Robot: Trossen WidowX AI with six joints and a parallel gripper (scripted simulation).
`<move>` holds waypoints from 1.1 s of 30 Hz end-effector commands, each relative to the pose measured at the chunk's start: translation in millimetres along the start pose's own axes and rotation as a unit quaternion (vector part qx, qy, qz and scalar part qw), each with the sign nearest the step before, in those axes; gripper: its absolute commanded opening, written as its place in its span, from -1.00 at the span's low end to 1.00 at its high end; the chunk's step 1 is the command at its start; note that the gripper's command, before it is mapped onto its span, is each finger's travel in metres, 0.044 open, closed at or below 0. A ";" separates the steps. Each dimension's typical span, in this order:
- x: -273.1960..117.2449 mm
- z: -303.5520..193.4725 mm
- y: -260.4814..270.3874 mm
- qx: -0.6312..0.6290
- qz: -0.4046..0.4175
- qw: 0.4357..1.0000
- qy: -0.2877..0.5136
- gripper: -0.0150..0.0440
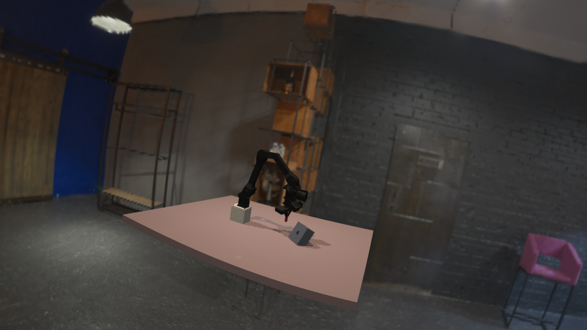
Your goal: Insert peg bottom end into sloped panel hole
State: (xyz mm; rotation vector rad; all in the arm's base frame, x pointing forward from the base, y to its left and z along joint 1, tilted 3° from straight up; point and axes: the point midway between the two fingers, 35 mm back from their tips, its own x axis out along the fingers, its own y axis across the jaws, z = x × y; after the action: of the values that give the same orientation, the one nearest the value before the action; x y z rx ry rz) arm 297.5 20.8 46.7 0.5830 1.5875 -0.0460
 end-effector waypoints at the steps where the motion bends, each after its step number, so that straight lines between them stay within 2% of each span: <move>1: -0.9 4.3 -3.1 0.028 0.013 1.000 0.001 -0.49; 33: -9.4 26.2 -27.2 0.191 0.087 0.978 0.009 -0.49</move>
State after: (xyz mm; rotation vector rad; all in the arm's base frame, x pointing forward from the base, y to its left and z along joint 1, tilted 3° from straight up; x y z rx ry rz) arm 308.9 -11.3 44.1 0.9696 1.5553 -0.1992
